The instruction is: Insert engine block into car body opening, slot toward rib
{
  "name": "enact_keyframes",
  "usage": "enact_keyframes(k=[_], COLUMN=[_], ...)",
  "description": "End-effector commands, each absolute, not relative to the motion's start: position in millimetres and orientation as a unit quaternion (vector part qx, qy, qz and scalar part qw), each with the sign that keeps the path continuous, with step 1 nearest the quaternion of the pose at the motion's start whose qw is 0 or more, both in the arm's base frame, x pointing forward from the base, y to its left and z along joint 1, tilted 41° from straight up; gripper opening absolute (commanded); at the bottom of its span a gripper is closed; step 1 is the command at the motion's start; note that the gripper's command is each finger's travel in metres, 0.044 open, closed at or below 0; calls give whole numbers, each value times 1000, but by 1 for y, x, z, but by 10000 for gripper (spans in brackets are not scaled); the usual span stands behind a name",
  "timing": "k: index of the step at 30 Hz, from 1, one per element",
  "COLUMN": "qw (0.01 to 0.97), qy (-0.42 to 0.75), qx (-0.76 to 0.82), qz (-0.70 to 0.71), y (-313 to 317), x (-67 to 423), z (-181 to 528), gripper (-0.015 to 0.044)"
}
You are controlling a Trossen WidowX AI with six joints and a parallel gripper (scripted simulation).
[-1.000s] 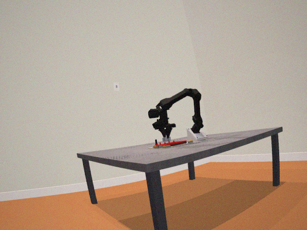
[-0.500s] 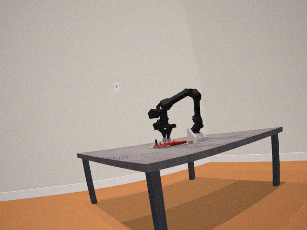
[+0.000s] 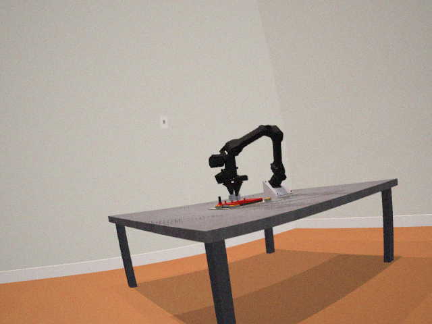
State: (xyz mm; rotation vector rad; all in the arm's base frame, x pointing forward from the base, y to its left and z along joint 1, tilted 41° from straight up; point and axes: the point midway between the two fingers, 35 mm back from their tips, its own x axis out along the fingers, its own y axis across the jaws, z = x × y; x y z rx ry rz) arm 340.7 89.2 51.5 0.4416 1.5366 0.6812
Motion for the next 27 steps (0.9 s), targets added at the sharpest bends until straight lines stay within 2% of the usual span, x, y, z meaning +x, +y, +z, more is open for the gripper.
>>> enact_keyframes(k=[1,27], qw=[645,645], qy=[675,675], qx=[196,196], qz=[300,300], y=[90,94], x=[341,340], z=[51,47], gripper=[159,159])
